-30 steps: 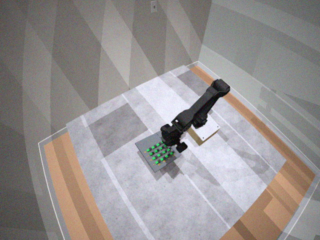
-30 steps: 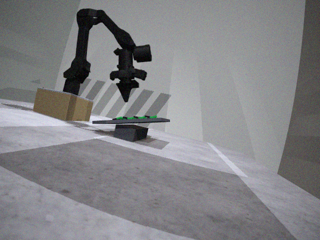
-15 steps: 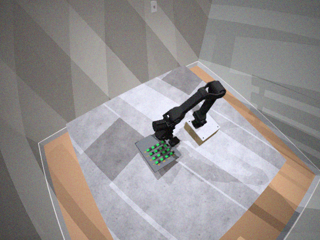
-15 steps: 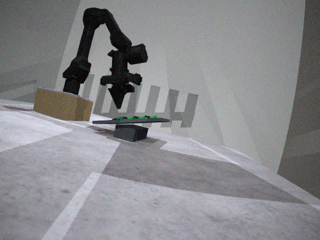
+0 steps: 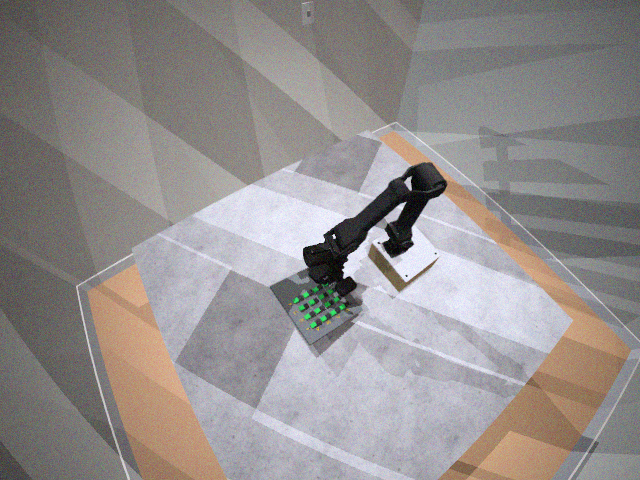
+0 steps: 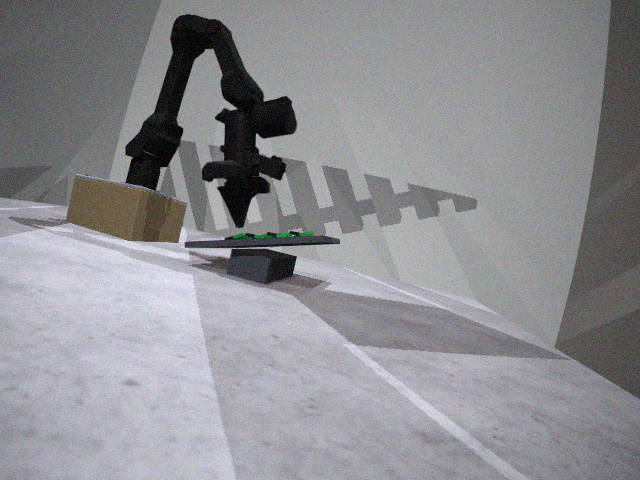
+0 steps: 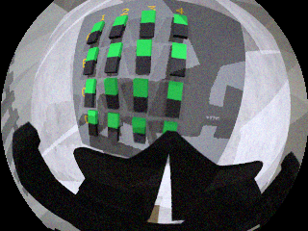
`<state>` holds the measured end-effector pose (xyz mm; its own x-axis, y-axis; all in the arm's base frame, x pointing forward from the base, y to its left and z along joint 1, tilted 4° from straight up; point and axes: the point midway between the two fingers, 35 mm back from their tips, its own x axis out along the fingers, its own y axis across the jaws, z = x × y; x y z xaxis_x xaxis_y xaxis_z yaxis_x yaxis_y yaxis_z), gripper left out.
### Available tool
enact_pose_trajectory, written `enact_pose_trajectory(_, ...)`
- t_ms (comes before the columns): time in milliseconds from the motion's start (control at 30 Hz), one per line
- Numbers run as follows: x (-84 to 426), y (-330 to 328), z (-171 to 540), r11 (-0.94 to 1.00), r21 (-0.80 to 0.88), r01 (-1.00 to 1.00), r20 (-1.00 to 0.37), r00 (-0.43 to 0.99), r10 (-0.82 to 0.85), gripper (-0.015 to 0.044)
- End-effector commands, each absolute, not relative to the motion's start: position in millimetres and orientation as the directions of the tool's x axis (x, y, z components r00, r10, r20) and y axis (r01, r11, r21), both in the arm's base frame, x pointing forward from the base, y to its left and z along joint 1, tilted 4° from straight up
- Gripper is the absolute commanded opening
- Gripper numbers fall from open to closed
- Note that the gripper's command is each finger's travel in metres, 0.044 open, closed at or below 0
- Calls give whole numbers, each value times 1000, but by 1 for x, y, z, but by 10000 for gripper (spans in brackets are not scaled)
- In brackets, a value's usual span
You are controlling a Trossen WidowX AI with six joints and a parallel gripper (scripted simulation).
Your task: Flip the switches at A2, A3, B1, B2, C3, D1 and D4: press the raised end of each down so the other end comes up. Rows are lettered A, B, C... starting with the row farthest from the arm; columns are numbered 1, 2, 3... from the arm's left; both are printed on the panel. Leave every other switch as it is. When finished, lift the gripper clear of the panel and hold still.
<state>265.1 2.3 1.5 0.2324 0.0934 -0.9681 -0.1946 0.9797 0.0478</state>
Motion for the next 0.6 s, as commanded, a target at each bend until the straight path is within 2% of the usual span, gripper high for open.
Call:
enact_pose_trajectory(0,266,3,-6,980,51,-192,-969,227,95,0)
enact_pose_trajectory(567,267,3,-8,980,51,-192,-969,228,95,0)
